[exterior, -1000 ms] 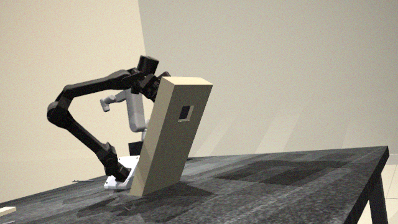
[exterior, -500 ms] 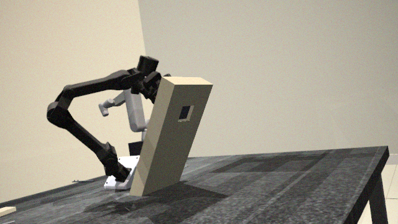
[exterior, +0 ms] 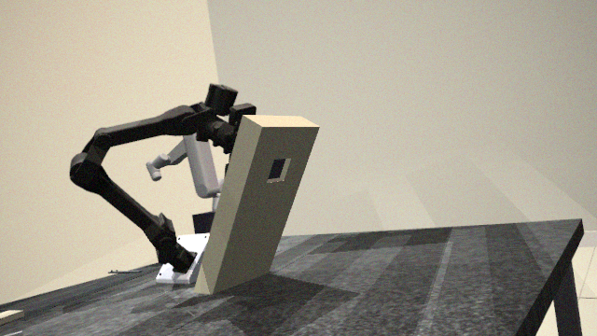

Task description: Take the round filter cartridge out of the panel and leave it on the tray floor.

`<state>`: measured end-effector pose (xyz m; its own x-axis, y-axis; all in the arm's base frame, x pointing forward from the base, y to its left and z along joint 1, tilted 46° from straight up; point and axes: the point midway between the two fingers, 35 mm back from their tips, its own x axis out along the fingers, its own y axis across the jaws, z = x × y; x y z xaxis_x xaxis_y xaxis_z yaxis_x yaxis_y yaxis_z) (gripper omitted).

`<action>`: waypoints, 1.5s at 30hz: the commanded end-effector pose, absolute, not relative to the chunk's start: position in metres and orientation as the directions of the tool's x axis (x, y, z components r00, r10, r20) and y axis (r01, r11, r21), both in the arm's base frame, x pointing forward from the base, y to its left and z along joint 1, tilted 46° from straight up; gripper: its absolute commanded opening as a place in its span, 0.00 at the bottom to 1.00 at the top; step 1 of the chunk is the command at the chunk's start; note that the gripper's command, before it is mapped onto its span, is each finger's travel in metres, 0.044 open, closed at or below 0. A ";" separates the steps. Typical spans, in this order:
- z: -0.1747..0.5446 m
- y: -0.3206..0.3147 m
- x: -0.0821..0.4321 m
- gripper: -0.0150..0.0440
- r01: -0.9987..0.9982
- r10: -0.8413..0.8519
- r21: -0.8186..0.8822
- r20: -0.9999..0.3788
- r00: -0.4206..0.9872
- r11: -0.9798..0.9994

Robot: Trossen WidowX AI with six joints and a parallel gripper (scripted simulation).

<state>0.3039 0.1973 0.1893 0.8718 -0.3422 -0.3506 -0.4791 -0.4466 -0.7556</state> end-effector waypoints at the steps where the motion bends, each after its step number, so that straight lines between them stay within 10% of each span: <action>1: 0.188 0.193 0.310 0.25 -0.500 -0.353 -0.672 -0.357 0.865 -0.547; 30: 0.188 0.193 0.309 0.25 -0.305 -0.353 0.186 -0.357 0.865 -0.934; 45: 0.196 0.211 0.276 0.25 -0.336 -0.354 0.116 -0.376 0.856 -0.935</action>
